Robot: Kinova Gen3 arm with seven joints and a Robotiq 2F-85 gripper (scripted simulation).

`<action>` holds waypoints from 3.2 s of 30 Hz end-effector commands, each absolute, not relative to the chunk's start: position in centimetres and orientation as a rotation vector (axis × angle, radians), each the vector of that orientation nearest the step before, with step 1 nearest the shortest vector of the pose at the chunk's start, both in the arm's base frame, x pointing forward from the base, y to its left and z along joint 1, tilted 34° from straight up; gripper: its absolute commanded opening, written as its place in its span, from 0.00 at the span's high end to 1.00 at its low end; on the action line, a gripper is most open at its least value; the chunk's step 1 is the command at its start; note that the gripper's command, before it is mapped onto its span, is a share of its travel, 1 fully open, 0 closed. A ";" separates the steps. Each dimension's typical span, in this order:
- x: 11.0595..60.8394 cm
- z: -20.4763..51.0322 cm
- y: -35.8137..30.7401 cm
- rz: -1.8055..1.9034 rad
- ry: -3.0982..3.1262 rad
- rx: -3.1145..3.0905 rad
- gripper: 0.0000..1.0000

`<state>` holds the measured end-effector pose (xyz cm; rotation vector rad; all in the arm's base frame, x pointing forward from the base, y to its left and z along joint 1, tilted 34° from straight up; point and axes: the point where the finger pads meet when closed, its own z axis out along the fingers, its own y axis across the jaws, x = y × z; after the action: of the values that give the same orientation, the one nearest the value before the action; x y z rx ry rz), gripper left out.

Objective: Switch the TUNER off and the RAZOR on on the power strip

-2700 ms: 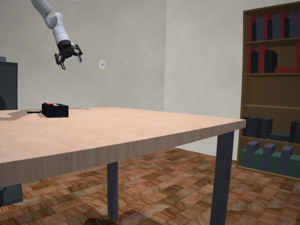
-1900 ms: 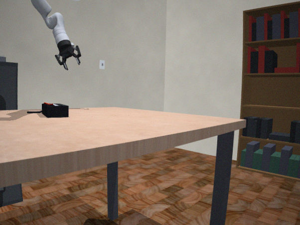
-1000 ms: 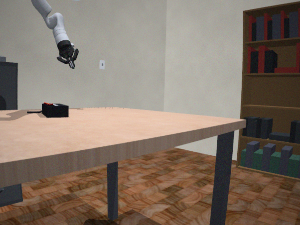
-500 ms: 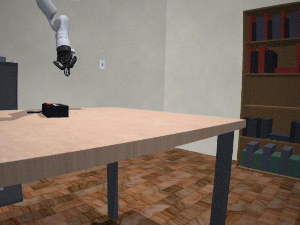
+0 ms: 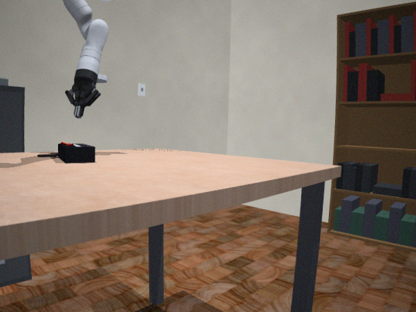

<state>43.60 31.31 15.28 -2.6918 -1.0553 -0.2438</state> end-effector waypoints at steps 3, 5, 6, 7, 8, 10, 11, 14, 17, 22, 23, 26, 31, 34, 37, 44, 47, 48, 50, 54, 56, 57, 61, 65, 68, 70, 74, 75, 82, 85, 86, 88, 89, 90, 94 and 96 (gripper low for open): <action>42.4 12.4 26.8 -0.200 -0.872 -2.675 1.00; 41.9 11.9 26.3 -0.196 -0.837 -2.665 1.00; 41.3 11.4 25.8 -0.193 -0.802 -2.656 1.00; 40.8 10.9 25.3 -0.190 -0.767 -2.649 1.00; 40.3 10.4 24.8 -0.189 -0.732 -2.642 1.00; 39.2 9.5 23.7 -0.186 -0.662 -2.633 1.00; 38.7 9.1 23.2 -0.186 -0.629 -2.630 1.00; 37.6 8.4 22.2 -0.184 -0.564 -2.627 1.00; 36.5 7.8 21.2 -0.183 -0.503 -2.627 1.00; 36.5 7.8 21.2 -0.183 -0.503 -2.627 1.00; 36.5 7.8 21.2 -0.183 -0.503 -2.627 1.00; 36.0 7.5 20.7 -0.181 -0.475 -2.627 1.00; 36.0 7.5 20.7 -0.181 -0.475 -2.627 1.00; 35.4 7.2 20.2 -0.180 -0.448 -2.629 1.00; 35.4 7.2 20.2 -0.180 -0.448 -2.629 1.00; 34.9 7.0 19.8 -0.178 -0.422 -2.631 1.00; 34.4 6.8 19.3 -0.176 -0.398 -2.633 1.00; 34.4 6.8 19.3 -0.176 -0.398 -2.633 1.00; 34.4 6.8 19.3 -0.176 -0.398 -2.633 1.00; 34.4 6.8 19.3 -0.176 -0.398 -2.633 1.00; 34.4 6.8 19.3 -0.176 -0.398 -2.633 1.00; 33.9 6.6 18.9 -0.174 -0.375 -2.636 1.00; 33.9 6.6 18.9 -0.174 -0.375 -2.636 1.00; 33.4 6.4 18.5 -0.171 -0.354 -2.638 1.00; 33.4 6.4 18.5 -0.171 -0.354 -2.638 1.00; 33.0 6.2 18.2 -0.169 -0.335 -2.641 1.00; 33.0 6.2 18.2 -0.169 -0.335 -2.641 1.00; 33.0 6.2 18.2 -0.169 -0.335 -2.641 1.00; 32.1 5.9 17.5 -0.164 -0.301 -2.646 1.00; 32.1 5.9 17.5 -0.164 -0.301 -2.646 1.00; 32.1 5.9 17.5 -0.164 -0.301 -2.646 1.00; 32.1 5.9 17.5 -0.164 -0.301 -2.646 1.00; 32.1 5.9 17.5 -0.164 -0.301 -2.646 1.00; 32.1 5.9 17.5 -0.164 -0.301 -2.646 1.00; 31.8 5.8 17.2 -0.161 -0.286 -2.649 1.00; 31.8 5.8 17.2 -0.161 -0.286 -2.649 1.00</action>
<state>31.76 17.28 5.78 -2.6488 -0.2885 -0.1603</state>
